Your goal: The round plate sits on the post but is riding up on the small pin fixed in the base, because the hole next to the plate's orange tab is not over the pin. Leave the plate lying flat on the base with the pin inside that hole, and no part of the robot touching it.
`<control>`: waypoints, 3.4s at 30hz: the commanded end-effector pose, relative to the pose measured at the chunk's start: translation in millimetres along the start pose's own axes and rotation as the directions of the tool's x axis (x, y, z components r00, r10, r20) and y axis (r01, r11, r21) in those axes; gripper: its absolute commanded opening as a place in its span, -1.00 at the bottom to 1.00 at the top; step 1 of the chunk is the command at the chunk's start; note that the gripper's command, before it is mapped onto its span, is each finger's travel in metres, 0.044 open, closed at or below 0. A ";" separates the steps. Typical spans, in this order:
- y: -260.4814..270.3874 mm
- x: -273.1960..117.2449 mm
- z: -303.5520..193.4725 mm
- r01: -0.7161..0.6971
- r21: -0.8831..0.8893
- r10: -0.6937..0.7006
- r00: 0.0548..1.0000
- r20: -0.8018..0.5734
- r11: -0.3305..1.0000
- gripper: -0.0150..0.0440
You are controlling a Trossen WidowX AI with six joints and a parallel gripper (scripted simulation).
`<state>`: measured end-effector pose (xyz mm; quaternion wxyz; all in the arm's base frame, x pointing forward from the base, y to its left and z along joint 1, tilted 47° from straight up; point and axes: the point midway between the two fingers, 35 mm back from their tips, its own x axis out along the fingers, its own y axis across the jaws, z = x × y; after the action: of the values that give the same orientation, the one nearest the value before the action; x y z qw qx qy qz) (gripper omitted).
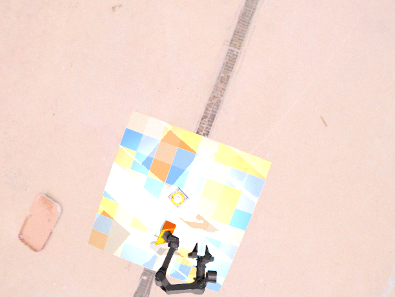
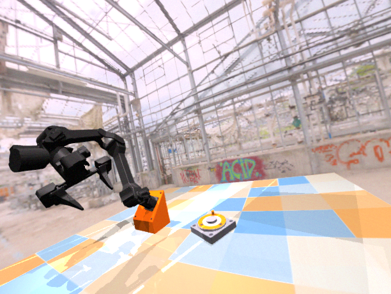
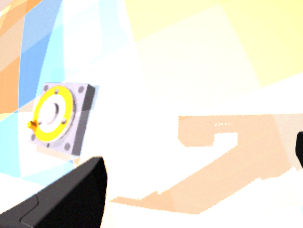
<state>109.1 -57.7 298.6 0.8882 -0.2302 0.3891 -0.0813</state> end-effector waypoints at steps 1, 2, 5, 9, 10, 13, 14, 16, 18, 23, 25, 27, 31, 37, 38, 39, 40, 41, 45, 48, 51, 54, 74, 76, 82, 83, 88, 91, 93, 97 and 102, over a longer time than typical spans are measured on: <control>-0.3 1.4 0.1 -0.007 0.006 0.007 1.000 -0.002 1.000 0.78; -1.1 5.8 0.3 -0.030 0.025 0.030 1.000 -0.007 0.999 0.69; -5.8 33.2 2.5 -0.138 0.113 0.145 0.988 -0.060 0.984 0.42; -5.6 67.9 7.5 -0.225 0.185 0.253 0.956 -0.147 0.957 0.06; -1.9 72.8 9.1 -0.248 0.191 0.278 0.948 -0.152 0.950 -0.03; 8.8 99.6 14.7 -0.302 0.228 0.351 0.910 -0.222 0.926 -0.29; 12.0 109.0 16.4 -0.307 0.239 0.365 0.896 -0.252 0.921 -0.38; 20.2 127.6 19.7 -0.312 0.257 0.384 0.868 -0.314 0.915 -0.49; 26.2 132.7 23.4 -0.317 0.268 0.392 0.868 -0.304 0.910 -0.49; 65.7 180.7 32.0 -0.288 0.278 0.390 0.796 -0.463 0.916 -0.49; 77.3 191.6 32.9 -0.271 0.268 0.375 0.778 -0.505 0.924 -0.49; 91.8 203.5 33.3 -0.250 0.250 0.350 0.758 -0.551 0.935 -0.49; 140.3 234.5 30.8 -0.172 0.158 0.233 0.712 -0.662 0.972 -0.49; 199.5 259.1 18.8 -0.074 0.013 0.061 0.693 -0.718 0.997 -0.49; 212.8 263.2 14.7 -0.050 -0.023 0.018 0.694 -0.720 0.998 -0.49; 226.1 266.9 10.1 -0.026 -0.060 -0.025 0.697 -0.717 0.998 -0.49; 239.2 270.1 5.0 -0.001 -0.098 -0.069 0.701 -0.709 0.995 -0.49; 241.0 270.6 4.4 0.003 -0.104 -0.076 0.702 -0.708 0.995 -0.49; 277.2 279.2 -9.8 0.088 -0.222 -0.215 0.729 -0.650 0.971 -0.49; 301.4 283.4 -21.8 0.149 -0.296 -0.302 0.753 -0.584 0.944 -0.49; 303.1 284.1 -22.0 0.153 -0.300 -0.308 0.755 -0.579 0.941 -0.49; 303.1 284.1 -22.0 0.153 -0.300 -0.308 0.755 -0.579 0.941 -0.49; 287.4 320.5 -49.8 0.156 -0.301 -0.310 0.755 -0.578 0.941 -0.49; 287.1 319.4 -51.1 0.155 -0.301 -0.310 0.755 -0.578 0.941 -0.49; 285.5 314.4 -56.8 0.155 -0.302 -0.310 0.755 -0.578 0.941 -0.49; 285.4 313.6 -57.9 0.155 -0.302 -0.310 0.755 -0.578 0.941 -0.49; 283.9 310.2 -62.6 0.155 -0.302 -0.310 0.754 -0.579 0.941 -0.49; 282.9 308.2 -65.1 0.155 -0.302 -0.310 0.754 -0.579 0.941 -0.49; 282.2 306.7 -66.6 0.155 -0.302 -0.310 0.754 -0.579 0.941 -0.49; 280.6 303.7 -69.3 0.155 -0.302 -0.310 0.754 -0.579 0.941 -0.49; 277.6 299.8 -72.7 0.155 -0.303 -0.310 0.754 -0.579 0.940 -0.49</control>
<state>258.3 68.2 -73.3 0.6615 -0.3427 0.6314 -0.2153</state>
